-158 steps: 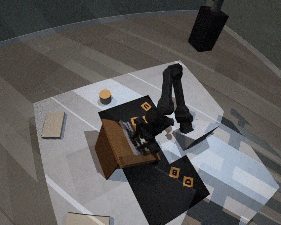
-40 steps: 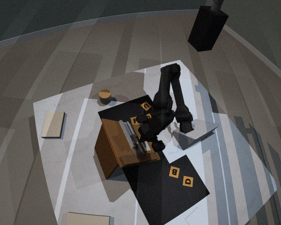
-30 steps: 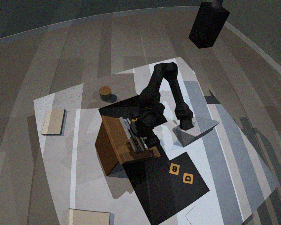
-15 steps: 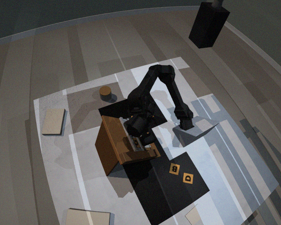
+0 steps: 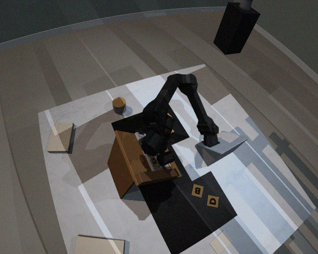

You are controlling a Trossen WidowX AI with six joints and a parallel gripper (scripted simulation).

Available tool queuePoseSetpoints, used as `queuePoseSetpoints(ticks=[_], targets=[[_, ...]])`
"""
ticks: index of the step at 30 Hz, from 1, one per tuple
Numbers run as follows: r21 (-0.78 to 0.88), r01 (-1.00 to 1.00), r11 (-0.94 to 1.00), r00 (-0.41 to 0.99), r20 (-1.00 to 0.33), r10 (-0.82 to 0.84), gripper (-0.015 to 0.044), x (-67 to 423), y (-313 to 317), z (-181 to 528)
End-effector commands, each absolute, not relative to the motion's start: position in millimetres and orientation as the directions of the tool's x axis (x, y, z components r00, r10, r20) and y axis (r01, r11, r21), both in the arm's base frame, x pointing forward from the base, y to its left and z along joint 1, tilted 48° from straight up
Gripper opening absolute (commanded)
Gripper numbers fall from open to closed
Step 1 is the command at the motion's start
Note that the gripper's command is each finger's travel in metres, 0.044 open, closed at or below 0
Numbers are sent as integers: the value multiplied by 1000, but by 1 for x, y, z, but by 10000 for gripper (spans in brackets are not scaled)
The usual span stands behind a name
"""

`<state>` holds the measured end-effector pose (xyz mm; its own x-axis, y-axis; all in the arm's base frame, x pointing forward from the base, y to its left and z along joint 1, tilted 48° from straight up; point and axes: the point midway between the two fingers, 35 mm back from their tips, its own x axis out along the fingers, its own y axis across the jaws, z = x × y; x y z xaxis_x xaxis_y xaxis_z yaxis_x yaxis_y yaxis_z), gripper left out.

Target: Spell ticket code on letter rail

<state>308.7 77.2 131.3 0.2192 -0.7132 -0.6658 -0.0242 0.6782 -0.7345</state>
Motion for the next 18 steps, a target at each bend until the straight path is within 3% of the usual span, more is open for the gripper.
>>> queuePoseSetpoints(ticks=[1, 18], targets=[[-733, -27, 679, 220, -667, -712, 0, 311, 77, 130], [-733, -26, 679, 220, -667, -712, 0, 318, 73, 127]])
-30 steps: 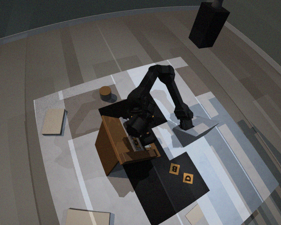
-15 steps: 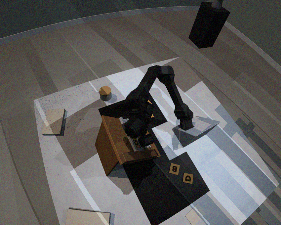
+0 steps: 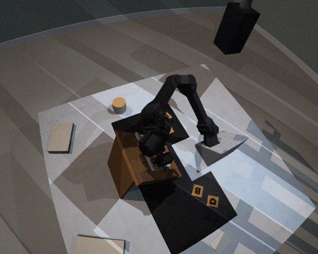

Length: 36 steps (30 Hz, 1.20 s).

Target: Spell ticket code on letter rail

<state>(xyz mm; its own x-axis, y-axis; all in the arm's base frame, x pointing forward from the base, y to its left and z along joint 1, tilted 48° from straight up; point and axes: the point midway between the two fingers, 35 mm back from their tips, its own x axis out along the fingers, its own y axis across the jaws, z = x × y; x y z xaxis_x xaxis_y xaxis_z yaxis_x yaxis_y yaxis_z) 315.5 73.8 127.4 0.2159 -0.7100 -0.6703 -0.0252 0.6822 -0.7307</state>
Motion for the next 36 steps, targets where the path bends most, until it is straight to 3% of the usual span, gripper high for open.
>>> queuePoseSetpoints(ticks=[1, 36], targets=[[-733, -26, 679, 220, -667, -712, 0, 318, 73, 127], [-733, -25, 679, 220, -667, -712, 0, 326, 70, 121]])
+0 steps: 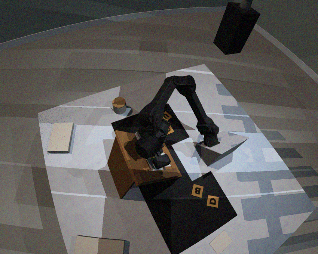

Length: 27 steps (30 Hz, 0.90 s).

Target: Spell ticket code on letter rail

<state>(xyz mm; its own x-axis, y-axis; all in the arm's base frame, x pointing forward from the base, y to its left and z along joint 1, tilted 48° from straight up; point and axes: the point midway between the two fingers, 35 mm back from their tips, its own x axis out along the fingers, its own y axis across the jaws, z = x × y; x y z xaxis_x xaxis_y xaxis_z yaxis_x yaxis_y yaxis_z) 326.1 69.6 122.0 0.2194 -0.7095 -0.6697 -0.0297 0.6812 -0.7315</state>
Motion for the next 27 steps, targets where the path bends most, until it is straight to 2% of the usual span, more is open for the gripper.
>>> queuePoseSetpoints(ticks=[1, 27], targets=[[-733, -25, 679, 220, -667, -712, 0, 326, 70, 121], [-733, -25, 680, 221, -667, -712, 0, 326, 76, 114]])
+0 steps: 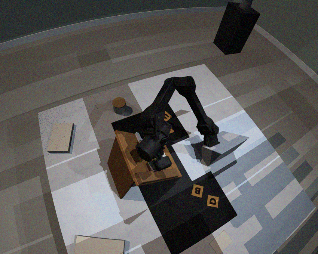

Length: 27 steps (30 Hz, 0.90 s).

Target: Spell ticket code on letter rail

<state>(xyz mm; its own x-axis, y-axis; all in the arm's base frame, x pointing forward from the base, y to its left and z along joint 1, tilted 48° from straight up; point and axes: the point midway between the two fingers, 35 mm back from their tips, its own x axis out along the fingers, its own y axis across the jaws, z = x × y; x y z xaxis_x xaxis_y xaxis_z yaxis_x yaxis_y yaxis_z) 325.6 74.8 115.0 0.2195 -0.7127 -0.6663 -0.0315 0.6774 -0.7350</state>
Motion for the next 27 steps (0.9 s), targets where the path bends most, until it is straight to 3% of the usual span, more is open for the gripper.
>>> queuePoseSetpoints(ticks=[1, 27], targets=[[-733, -25, 680, 221, -667, -712, 0, 326, 76, 114], [-733, -26, 680, 220, -668, -711, 0, 311, 84, 120]])
